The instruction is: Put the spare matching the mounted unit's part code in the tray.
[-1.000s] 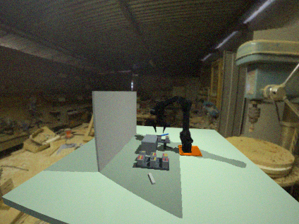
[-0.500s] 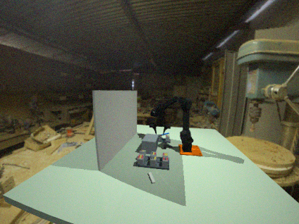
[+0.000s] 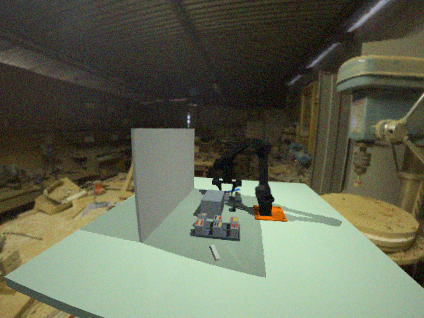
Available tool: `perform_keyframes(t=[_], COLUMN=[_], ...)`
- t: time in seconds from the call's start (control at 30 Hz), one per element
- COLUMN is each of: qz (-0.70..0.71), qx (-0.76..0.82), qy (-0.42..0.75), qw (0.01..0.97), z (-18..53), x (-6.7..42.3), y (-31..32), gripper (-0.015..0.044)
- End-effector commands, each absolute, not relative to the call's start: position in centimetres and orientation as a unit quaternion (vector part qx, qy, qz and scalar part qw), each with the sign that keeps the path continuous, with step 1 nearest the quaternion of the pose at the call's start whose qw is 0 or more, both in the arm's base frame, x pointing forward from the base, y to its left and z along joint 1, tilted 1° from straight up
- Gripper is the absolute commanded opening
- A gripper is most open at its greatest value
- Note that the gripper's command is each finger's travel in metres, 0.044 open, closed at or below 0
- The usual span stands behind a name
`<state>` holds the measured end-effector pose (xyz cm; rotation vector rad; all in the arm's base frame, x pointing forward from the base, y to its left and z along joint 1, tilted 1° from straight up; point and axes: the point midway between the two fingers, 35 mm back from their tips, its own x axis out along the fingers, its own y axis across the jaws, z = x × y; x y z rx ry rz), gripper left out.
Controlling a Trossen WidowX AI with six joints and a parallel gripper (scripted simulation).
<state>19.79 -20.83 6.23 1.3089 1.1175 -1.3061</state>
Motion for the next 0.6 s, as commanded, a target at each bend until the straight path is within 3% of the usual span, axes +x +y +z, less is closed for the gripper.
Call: perform_keyframes(t=[0.0,0.4,0.57], qz=[-0.533,-0.533,-0.533], qx=[0.533,0.533,0.534], qy=[0.459,0.459,0.458], qw=[0.470,0.470,0.469], z=[5.34,4.62,4.74], x=[19.67,19.61,19.62], y=[-20.73,-20.66,-20.66], gripper=[0.0300,0.0300,0.0169])
